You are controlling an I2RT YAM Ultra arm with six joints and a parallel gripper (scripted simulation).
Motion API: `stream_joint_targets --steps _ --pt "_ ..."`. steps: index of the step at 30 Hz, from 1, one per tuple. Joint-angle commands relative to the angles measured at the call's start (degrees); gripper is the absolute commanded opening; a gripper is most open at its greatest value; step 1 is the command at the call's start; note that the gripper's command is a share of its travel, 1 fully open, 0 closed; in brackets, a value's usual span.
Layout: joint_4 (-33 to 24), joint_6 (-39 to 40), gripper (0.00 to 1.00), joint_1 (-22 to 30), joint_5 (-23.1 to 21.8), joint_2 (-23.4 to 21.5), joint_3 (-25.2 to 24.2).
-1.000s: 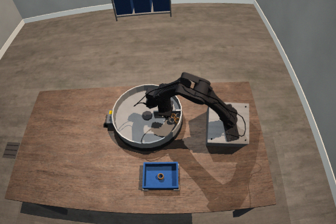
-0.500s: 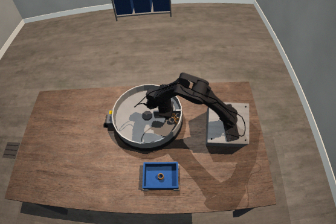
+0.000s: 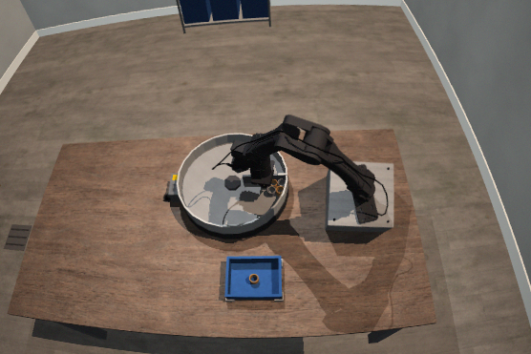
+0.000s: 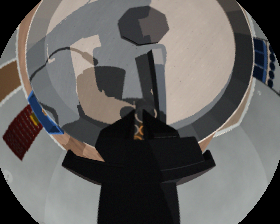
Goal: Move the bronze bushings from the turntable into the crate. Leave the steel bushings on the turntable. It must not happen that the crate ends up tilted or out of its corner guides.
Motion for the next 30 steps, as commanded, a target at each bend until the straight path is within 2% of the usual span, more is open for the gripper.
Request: stream_joint_targets --steps 1,16,17,19,30 --pt "1.0 0.4 0.13 0.0 0.3 0.8 0.3" --pt "1.0 0.4 0.13 0.0 0.3 0.8 0.3" --pt "1.0 0.4 0.0 0.0 0.3 0.8 0.3" --pt "-0.5 0.4 0.0 -0.5 0.6 0.7 0.3" --pt "-0.5 0.4 0.0 -0.7 0.6 0.7 0.3"
